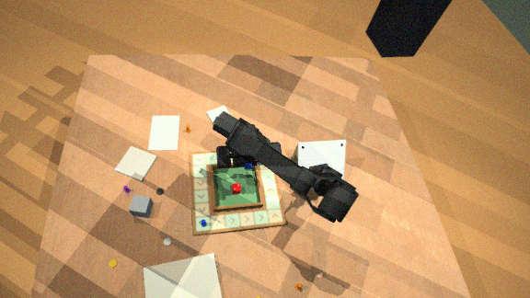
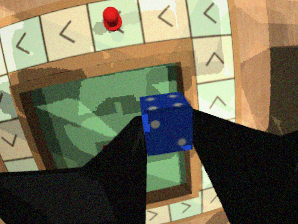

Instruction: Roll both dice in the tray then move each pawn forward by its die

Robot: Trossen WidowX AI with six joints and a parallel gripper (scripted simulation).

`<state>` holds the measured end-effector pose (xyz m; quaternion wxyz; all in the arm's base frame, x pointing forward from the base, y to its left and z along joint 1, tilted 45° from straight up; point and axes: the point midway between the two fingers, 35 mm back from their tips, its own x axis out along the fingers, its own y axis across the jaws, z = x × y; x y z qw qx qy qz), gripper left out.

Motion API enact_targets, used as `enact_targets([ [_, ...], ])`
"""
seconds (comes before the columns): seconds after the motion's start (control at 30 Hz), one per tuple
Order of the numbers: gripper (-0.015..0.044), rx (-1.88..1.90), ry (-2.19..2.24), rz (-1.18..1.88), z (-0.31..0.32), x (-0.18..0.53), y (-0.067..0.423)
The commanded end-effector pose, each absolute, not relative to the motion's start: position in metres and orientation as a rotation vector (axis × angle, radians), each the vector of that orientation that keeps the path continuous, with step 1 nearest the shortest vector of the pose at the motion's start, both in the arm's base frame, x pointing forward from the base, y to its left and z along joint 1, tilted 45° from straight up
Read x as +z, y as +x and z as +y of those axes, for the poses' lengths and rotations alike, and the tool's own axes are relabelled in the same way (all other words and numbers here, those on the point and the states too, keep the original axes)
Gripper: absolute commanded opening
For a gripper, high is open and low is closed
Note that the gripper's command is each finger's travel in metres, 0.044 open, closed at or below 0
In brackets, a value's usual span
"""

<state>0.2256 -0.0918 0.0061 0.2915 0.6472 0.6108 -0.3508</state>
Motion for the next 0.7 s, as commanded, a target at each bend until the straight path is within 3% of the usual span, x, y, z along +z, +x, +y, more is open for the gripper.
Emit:
enact_targets([
  [0.0, 0.0, -1.033, 1.618, 1.578, -0.0898, 0.0047, 0.2232],
  [0.67, 0.0, -1.349, 1.239, 1.091, -0.0871, -0.0003, 0.2212],
])
